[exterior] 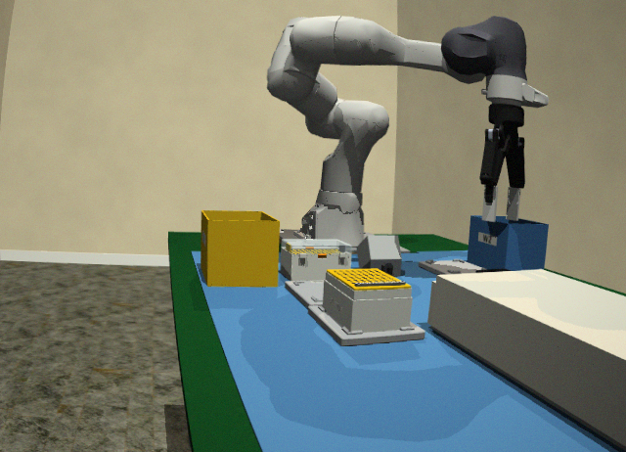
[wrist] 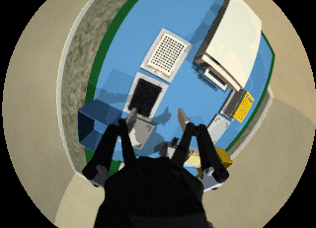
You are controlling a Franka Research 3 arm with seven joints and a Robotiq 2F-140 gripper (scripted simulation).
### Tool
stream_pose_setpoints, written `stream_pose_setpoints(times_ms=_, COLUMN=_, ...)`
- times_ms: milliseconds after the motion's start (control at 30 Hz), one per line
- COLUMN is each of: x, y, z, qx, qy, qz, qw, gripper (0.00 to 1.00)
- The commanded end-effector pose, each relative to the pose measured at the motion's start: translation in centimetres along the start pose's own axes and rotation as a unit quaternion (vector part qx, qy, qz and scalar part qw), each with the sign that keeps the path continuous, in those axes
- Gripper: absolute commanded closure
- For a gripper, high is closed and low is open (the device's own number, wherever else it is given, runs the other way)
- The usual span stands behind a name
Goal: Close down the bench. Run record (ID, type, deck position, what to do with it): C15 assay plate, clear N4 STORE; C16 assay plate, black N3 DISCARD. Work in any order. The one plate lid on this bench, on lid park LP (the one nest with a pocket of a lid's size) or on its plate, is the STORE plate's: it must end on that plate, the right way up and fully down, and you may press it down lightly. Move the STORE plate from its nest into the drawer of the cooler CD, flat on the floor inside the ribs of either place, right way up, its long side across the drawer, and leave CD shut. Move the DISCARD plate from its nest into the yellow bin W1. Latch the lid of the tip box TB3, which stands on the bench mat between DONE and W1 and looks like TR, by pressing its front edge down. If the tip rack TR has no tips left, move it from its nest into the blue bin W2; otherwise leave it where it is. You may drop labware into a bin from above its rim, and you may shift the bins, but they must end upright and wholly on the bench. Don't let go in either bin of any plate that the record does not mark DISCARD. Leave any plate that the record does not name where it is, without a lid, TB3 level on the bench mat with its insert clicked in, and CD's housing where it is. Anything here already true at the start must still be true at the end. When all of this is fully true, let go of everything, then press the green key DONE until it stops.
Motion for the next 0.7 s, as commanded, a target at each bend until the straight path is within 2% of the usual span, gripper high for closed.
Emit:
stream_pose_setpoints(times_ms=0, x=0.2, y=0.2, z=-1.8, qx=0.007, qy=-0.139, qz=0.003, qw=0.99, gripper=0.34)
stream_pose_setpoints(times_ms=200, x=0.3, y=0.3, z=-3.4, qx=0.009, qy=-0.186, qz=0.004, qw=0.983, gripper=0.34)
stream_pose_setpoints(times_ms=233, x=0.3, y=0.4, z=-3.8, qx=0.011, qy=-0.218, qz=0.004, qw=0.976, gripper=0.34)
stream_pose_setpoints(times_ms=333, x=0.3, y=0.5, z=-4.7, qx=0.011, qy=-0.219, qz=0.004, qw=0.976, gripper=0.34)
stream_pose_setpoints(times_ms=667, x=0.3, y=0.5, z=-4.7, qx=0.011, qy=-0.219, qz=0.004, qw=0.976, gripper=0.34)
Point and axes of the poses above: the point where the finger pads meet when closed, its own y axis back along the fingers, its own z axis across the jaws, x = y × z, the point moved 5 cm from there along y, back along the fingers, and after that the axes turned 4 degrees about y, right-handed, at the moved point
